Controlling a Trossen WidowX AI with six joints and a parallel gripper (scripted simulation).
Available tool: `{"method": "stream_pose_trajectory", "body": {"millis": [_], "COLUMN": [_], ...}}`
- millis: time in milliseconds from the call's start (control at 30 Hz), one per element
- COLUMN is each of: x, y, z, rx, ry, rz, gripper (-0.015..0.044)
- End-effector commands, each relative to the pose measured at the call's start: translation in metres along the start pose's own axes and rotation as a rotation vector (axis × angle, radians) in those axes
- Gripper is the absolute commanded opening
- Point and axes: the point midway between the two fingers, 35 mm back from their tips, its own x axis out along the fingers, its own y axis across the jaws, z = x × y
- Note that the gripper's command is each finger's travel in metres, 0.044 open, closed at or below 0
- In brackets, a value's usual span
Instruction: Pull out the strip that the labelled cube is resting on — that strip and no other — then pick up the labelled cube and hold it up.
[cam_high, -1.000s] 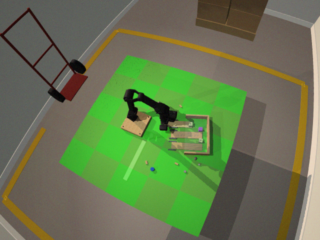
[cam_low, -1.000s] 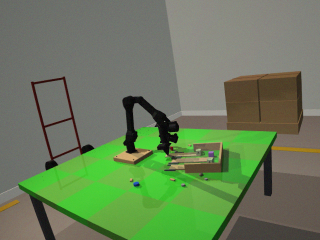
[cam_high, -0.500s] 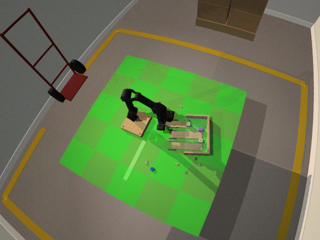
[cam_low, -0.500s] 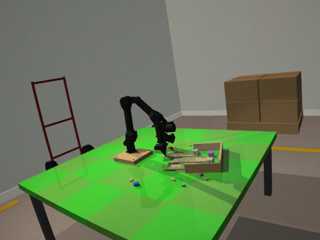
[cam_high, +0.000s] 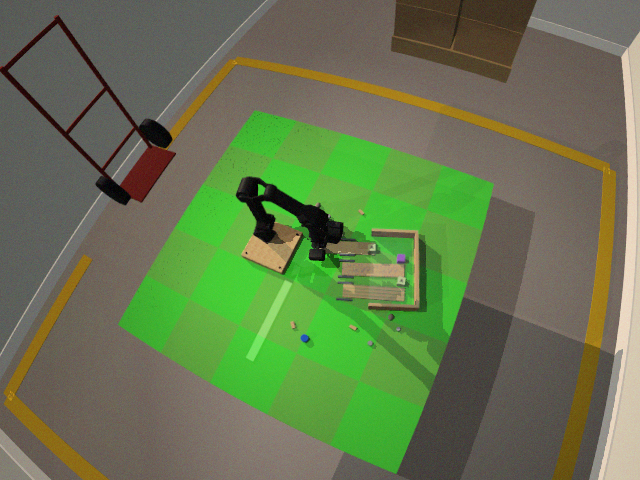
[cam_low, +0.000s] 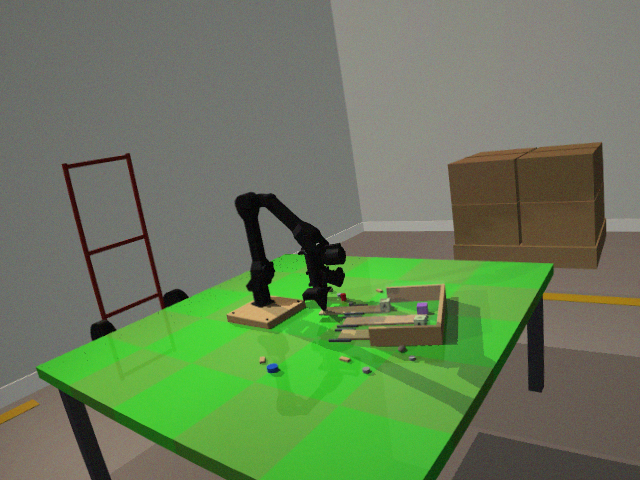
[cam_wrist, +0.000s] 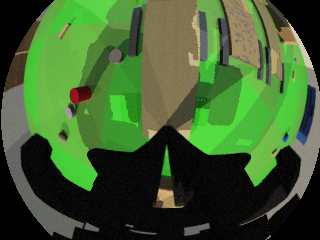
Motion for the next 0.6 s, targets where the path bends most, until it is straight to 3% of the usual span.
{"method": "stream_pose_trajectory", "body": {"millis": [0, 567], "x": [0.006, 0.006], "y": [0.001, 0.001], "z": [-0.017, -0.037], "rx": [-0.002, -0.002], "ry": [0.04, 0.042], "rz": [0.003, 0.003], "gripper": [0.0, 0.0]}}
